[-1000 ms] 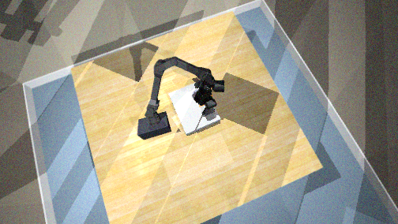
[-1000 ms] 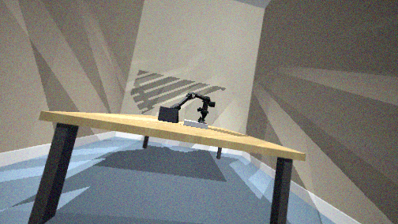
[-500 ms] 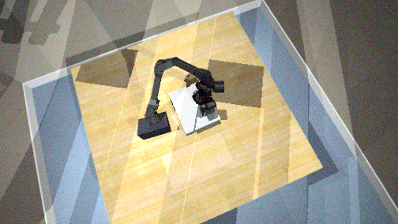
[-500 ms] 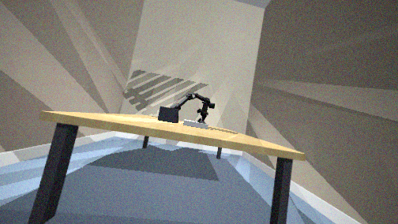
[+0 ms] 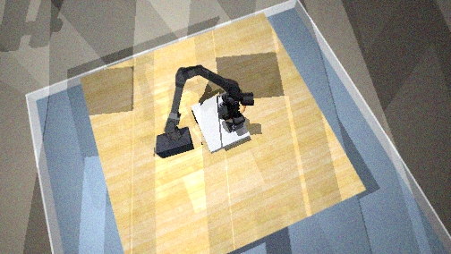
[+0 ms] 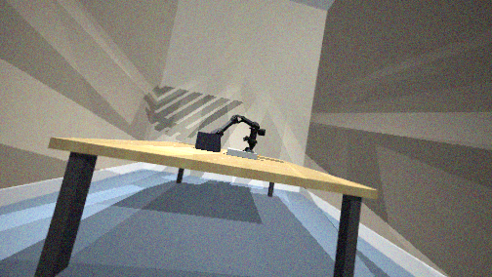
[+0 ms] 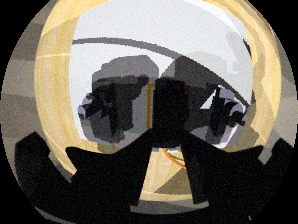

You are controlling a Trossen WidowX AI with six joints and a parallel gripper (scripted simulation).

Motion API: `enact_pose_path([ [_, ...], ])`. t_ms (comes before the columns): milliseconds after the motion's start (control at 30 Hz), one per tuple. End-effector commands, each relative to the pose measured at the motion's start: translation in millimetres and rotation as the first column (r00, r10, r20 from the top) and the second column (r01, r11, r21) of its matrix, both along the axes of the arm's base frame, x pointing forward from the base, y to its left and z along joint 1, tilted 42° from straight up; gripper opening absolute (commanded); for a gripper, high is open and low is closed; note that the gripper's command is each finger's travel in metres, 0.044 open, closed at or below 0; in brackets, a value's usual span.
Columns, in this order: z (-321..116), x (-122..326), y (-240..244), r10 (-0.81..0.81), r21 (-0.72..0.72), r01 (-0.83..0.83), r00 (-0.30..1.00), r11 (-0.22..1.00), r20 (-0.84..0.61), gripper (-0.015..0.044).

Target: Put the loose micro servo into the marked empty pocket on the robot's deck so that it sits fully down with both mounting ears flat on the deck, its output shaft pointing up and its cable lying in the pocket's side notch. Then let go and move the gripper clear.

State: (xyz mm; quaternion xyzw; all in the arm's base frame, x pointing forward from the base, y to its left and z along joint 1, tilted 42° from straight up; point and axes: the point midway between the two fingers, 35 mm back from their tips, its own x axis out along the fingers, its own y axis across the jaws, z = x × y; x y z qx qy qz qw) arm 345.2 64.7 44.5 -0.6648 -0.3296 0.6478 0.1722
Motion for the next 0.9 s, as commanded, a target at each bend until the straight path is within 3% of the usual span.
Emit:
enact_pose_path([
  [0,0.0,-0.1,-0.1,-0.006,0.003,0.006,1.000,1.000,-0.002,0.0079],
  [133,-0.1,-0.1,-0.1,-0.006,0.003,0.006,1.000,1.000,-0.002,0.0184],
  [500,25.7,-3.0,-23.9,-0.006,0.001,0.006,1.000,1.000,-0.003,0.0187],
  [633,31.3,-22.4,-40.7,-0.012,-0.003,0.012,1.000,1.000,-0.005,0.0292],
  [800,54.5,-82.1,-80.1,-0.009,-0.007,0.009,1.000,1.000,-0.008,0.0424],
  [867,60.8,-100.2,-87.5,-0.007,-0.002,0.006,1.000,1.000,-0.009,0.0440],
])
